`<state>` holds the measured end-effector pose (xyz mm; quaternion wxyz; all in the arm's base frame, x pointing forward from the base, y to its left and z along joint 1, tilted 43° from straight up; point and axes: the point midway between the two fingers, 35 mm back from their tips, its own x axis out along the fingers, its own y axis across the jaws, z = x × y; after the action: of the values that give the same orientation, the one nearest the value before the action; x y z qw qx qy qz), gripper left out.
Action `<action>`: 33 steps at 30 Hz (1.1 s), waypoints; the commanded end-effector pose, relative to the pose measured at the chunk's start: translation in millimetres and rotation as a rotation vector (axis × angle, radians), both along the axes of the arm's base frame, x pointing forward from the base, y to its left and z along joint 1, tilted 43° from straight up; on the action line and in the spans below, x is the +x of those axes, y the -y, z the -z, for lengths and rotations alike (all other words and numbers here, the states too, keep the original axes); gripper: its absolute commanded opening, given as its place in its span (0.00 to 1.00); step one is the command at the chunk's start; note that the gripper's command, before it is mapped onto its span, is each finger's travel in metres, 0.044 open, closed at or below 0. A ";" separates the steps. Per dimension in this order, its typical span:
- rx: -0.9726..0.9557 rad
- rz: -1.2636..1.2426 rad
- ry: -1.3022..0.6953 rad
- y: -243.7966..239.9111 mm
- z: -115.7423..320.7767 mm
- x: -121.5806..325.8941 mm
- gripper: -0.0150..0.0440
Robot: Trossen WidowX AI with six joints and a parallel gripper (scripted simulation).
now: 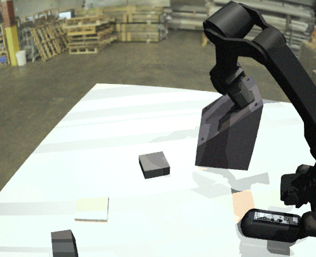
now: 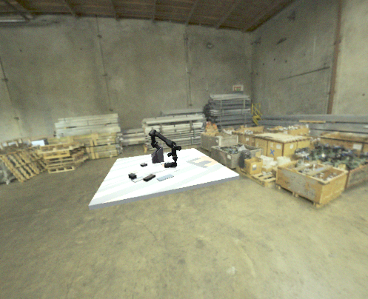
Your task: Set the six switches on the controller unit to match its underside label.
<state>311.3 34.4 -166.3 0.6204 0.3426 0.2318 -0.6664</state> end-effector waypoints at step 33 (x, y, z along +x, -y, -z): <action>-0.006 -0.004 -0.007 18.1 17.3 -2.1 0.81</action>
<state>309.3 16.8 -183.8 0.6207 0.3403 0.2320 -0.6672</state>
